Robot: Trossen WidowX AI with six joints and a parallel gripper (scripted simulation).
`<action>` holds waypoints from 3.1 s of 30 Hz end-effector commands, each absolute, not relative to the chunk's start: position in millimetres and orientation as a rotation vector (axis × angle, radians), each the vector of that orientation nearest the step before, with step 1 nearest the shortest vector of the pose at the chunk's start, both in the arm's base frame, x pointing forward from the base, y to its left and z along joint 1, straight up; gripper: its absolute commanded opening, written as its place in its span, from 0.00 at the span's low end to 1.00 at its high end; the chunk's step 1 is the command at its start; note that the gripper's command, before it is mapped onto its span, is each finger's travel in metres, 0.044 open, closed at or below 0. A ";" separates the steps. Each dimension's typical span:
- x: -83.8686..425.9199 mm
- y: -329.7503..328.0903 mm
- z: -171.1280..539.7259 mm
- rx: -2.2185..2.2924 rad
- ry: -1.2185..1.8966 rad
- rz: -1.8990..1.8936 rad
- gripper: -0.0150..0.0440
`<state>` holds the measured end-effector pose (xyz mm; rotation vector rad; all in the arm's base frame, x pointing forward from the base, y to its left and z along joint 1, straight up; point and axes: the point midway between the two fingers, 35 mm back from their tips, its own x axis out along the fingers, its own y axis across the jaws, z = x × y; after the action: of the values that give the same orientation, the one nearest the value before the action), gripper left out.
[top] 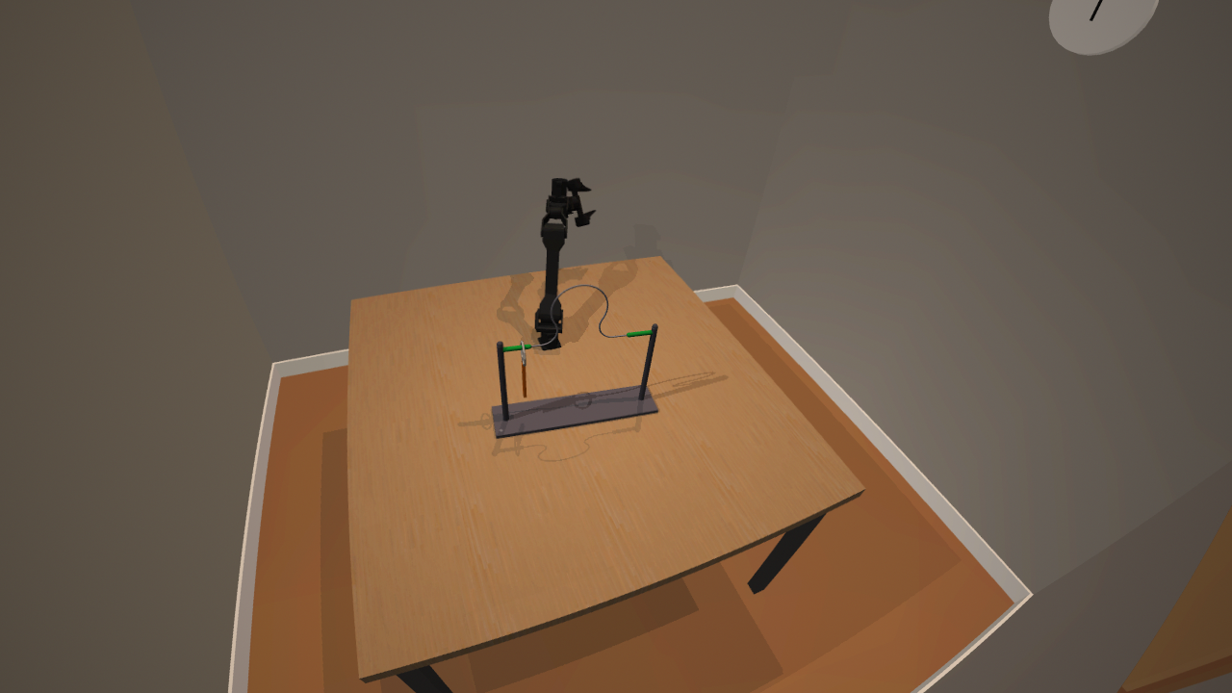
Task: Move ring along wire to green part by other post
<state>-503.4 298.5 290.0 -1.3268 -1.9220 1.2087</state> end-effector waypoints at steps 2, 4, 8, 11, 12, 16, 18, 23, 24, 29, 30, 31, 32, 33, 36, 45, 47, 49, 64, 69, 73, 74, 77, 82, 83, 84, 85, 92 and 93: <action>-502.4 298.2 291.4 -1.325 -1.918 1.212 0.84; -499.6 297.3 295.6 -1.320 -1.904 1.221 0.75; -490.2 297.7 307.0 -1.309 -1.866 1.241 0.58; -478.1 307.6 315.0 -1.316 -1.836 1.239 0.53; -473.7 312.2 317.2 -1.321 -1.828 1.235 0.53; -448.0 337.7 328.7 -1.350 -1.783 1.209 0.53; -433.1 350.9 334.9 -1.366 -1.758 1.194 0.53; -393.9 380.9 350.2 -1.403 -1.696 1.156 0.53; -385.7 386.4 353.2 -1.411 -1.684 1.148 0.53; -342.7 411.5 368.2 -1.447 -1.621 1.107 0.53; -333.8 416.0 371.1 -1.454 -1.609 1.098 0.53; -324.9 420.2 374.0 -1.461 -1.596 1.090 0.53; -316.0 424.3 376.9 -1.468 -1.583 1.081 0.53; -306.9 428.1 379.8 -1.475 -1.571 1.072 0.53; -279.6 438.4 388.3 -1.495 -1.534 1.046 0.53; -196.3 458.2 412.4 -1.552 -1.423 0.963 0.53; -177.8 460.3 417.5 -1.564 -1.398 0.944 0.53; -158.3 461.7 422.8 -1.576 -1.373 0.924 0.53; 29.9 426.7 470.8 -1.692 -1.109 0.699 0.53; 82.3 397.6 484.0 -1.726 -1.023 0.620 0.53; 119.0 369.5 493.4 -1.752 -0.954 0.555 0.53; 127.4 362.0 495.6 -1.759 -0.937 0.538 0.53; 150.8 338.5 501.6 -1.777 -0.886 0.489 0.53; 189.9 308.6 505.3 -1.802 -0.801 0.412 0.53; 197.4 302.5 505.8 -1.807 -0.785 0.396 0.53; 204.6 296.2 506.3 -1.812 -0.768 0.381 0.53; 211.7 289.8 506.8 -1.816 -0.751 0.366 0.53; 254.8 240.6 510.0 -1.847 -0.635 0.257 0.53; 260.1 233.1 510.4 -1.851 -0.618 0.241 0.53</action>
<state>246.3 260.2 505.9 -1.8481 -0.6610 0.2977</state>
